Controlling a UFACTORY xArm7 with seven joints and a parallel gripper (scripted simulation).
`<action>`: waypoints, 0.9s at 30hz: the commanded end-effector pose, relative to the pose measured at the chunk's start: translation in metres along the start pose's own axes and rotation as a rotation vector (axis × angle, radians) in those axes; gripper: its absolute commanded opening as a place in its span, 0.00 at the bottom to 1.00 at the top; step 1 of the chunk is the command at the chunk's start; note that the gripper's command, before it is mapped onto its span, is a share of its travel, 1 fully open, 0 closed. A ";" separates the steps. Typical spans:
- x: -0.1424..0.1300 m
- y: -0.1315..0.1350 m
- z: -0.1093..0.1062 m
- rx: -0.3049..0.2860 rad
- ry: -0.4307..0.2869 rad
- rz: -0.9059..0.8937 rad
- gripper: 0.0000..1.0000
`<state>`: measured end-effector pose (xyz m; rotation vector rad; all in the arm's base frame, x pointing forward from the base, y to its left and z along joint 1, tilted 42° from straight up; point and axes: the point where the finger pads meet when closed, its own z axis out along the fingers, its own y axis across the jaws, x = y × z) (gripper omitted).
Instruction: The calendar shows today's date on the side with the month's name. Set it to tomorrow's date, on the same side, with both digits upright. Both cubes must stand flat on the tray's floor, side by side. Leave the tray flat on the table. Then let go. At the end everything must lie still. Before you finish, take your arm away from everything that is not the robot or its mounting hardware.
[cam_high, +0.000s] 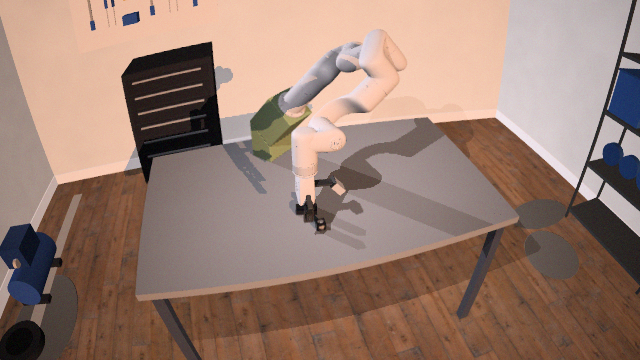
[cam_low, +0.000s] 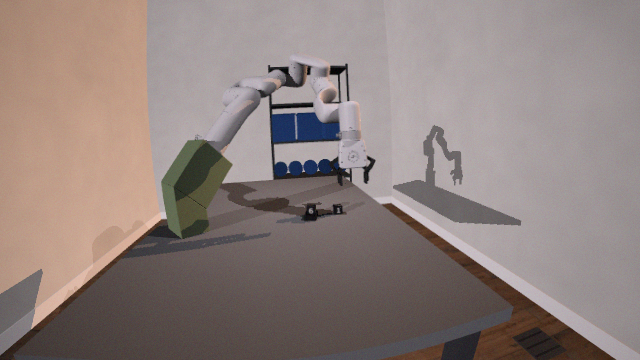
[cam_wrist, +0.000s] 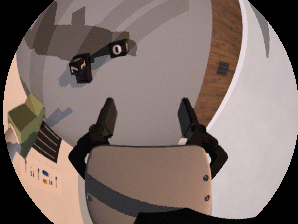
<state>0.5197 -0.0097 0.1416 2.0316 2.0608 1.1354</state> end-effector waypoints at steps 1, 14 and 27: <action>-0.007 0.004 0.000 0.019 0.008 0.173 1.00; -0.018 0.006 0.004 0.032 0.011 0.441 1.00; -0.018 0.006 0.013 0.032 0.011 0.454 1.00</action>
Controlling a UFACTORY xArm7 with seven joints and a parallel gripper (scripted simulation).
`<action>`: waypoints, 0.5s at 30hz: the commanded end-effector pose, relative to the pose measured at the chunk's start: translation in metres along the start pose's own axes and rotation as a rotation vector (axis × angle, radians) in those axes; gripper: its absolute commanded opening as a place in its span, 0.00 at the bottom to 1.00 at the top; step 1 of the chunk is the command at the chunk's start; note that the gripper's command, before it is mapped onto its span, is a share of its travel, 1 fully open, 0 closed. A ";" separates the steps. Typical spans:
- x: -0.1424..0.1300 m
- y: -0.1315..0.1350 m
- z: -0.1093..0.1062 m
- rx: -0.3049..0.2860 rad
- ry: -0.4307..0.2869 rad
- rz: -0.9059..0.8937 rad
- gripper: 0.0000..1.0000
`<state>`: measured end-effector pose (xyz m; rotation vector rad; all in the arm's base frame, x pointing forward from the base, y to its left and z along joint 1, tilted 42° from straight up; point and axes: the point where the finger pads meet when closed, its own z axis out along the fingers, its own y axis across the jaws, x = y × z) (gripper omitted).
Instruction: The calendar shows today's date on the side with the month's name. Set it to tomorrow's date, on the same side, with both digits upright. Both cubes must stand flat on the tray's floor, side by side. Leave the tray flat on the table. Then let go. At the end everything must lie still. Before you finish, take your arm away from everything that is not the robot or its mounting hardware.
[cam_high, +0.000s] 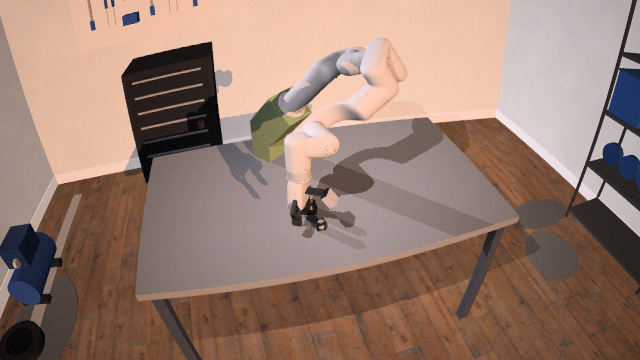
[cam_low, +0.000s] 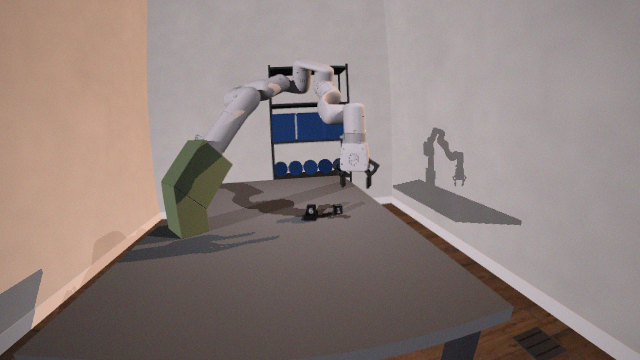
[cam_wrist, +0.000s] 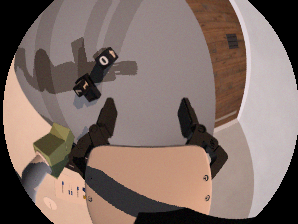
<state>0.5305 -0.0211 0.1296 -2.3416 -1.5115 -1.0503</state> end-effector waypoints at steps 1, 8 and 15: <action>-0.001 0.002 0.007 -0.004 0.000 0.002 1.00; -0.001 0.002 0.038 -0.004 0.000 0.002 1.00; -0.001 0.002 0.053 -0.004 0.000 0.002 1.00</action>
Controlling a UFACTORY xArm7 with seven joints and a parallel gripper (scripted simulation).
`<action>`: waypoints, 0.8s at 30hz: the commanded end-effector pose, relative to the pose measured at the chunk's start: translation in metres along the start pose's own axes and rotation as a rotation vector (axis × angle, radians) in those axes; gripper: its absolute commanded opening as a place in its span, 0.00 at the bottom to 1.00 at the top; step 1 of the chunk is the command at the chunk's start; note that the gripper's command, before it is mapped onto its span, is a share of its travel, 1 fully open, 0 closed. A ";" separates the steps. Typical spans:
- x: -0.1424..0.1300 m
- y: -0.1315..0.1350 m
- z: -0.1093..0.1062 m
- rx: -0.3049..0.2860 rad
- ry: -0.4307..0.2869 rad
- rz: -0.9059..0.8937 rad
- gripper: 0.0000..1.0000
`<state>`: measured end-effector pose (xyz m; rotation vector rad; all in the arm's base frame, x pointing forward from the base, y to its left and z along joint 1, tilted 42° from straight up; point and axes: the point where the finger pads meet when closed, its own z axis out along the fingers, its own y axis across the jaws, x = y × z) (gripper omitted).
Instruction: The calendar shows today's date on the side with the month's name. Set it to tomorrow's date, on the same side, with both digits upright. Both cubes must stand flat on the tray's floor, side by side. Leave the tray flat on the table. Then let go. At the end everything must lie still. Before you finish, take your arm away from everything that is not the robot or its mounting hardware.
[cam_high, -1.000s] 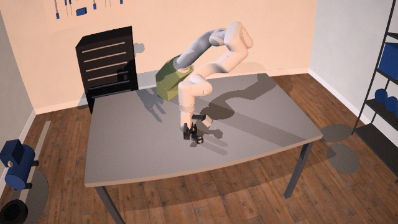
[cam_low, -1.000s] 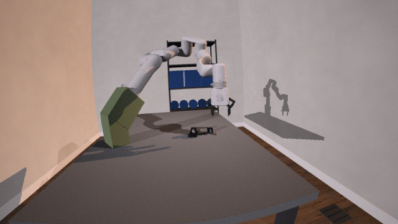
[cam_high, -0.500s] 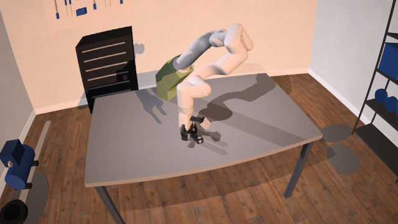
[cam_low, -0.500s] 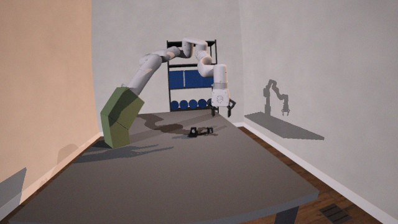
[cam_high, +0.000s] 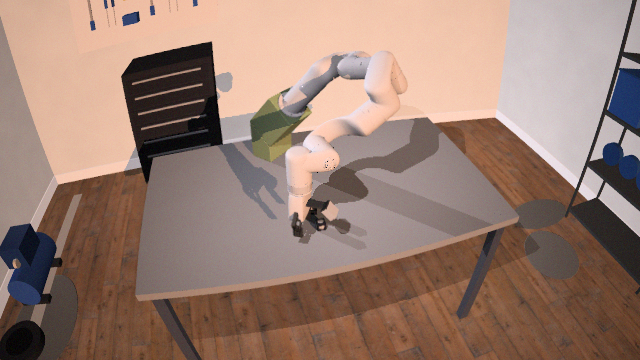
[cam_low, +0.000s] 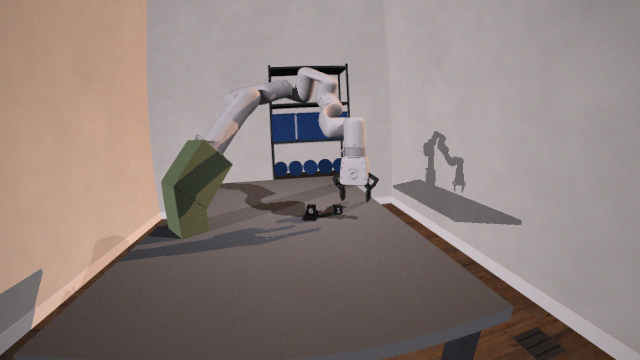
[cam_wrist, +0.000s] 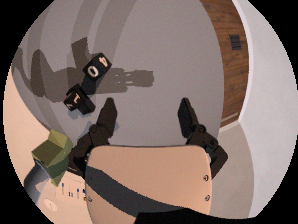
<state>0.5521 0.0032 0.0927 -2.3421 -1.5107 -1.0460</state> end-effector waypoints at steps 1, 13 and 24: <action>0.000 0.004 0.005 -0.006 0.002 0.000 1.00; 0.000 0.004 0.018 -0.006 0.002 0.000 1.00; 0.000 0.004 0.039 -0.006 0.002 0.000 1.00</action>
